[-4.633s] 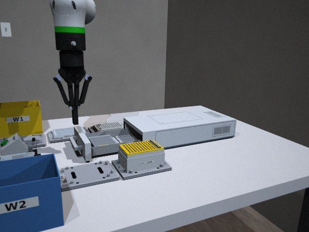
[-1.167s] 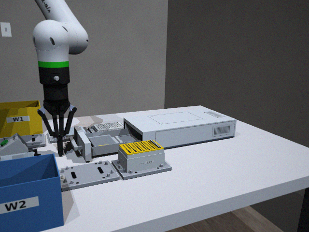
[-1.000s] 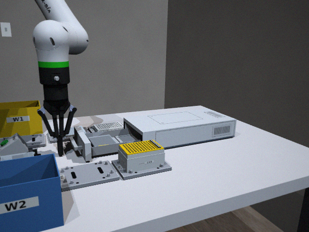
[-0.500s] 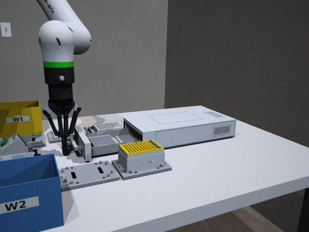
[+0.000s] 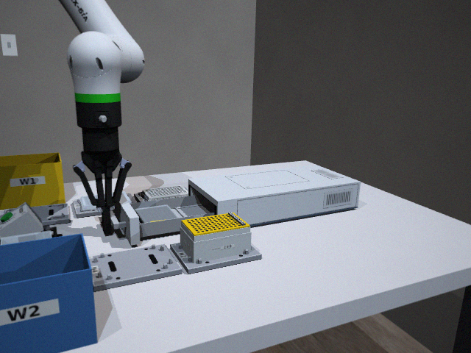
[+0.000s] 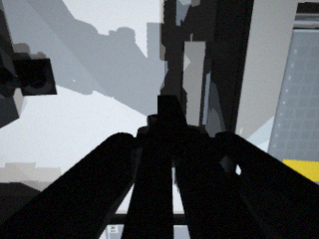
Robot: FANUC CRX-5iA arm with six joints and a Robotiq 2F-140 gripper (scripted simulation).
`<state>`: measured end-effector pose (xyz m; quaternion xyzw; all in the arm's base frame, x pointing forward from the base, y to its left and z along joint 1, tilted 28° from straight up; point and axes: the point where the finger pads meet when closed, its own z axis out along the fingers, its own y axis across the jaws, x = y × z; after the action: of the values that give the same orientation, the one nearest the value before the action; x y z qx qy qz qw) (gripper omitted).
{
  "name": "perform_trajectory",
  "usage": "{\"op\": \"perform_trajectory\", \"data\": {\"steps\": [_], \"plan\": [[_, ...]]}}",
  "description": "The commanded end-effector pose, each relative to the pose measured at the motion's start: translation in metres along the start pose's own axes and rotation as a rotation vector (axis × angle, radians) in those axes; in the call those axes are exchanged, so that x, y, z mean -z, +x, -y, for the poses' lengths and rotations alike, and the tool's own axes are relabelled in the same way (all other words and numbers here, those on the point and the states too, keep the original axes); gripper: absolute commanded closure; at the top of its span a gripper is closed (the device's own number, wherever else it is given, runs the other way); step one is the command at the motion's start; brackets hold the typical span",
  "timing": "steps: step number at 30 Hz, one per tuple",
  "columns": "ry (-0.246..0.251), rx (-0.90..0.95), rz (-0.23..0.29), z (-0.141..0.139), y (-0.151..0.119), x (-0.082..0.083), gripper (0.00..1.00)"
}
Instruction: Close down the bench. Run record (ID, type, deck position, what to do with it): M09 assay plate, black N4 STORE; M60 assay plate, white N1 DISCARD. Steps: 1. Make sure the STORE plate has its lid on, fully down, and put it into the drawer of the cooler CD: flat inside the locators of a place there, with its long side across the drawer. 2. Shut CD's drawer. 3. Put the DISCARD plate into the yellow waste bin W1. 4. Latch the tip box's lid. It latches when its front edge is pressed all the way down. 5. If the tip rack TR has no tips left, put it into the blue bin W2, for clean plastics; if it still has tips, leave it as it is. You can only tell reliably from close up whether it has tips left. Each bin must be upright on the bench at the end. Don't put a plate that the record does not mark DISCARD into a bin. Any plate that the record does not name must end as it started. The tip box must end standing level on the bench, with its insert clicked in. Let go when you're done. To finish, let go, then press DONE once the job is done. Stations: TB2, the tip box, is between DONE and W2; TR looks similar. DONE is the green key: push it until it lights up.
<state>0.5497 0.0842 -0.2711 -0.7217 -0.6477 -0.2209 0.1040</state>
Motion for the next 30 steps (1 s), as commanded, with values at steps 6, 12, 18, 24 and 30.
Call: {"op": "perform_trajectory", "data": {"steps": [6, 12, 18, 24, 30], "plan": [[-0.001, 0.000, 0.000, -0.011, 0.000, 0.001, 0.90], [-0.001, 0.000, 0.000, -0.016, 0.000, 0.001, 0.90], [-0.001, 0.000, 0.000, -0.024, 0.000, 0.001, 0.90], [-0.001, 0.000, 0.000, -0.032, 0.000, 0.001, 0.90], [-0.001, 0.000, 0.000, -0.037, 0.000, 0.001, 0.90]]}}
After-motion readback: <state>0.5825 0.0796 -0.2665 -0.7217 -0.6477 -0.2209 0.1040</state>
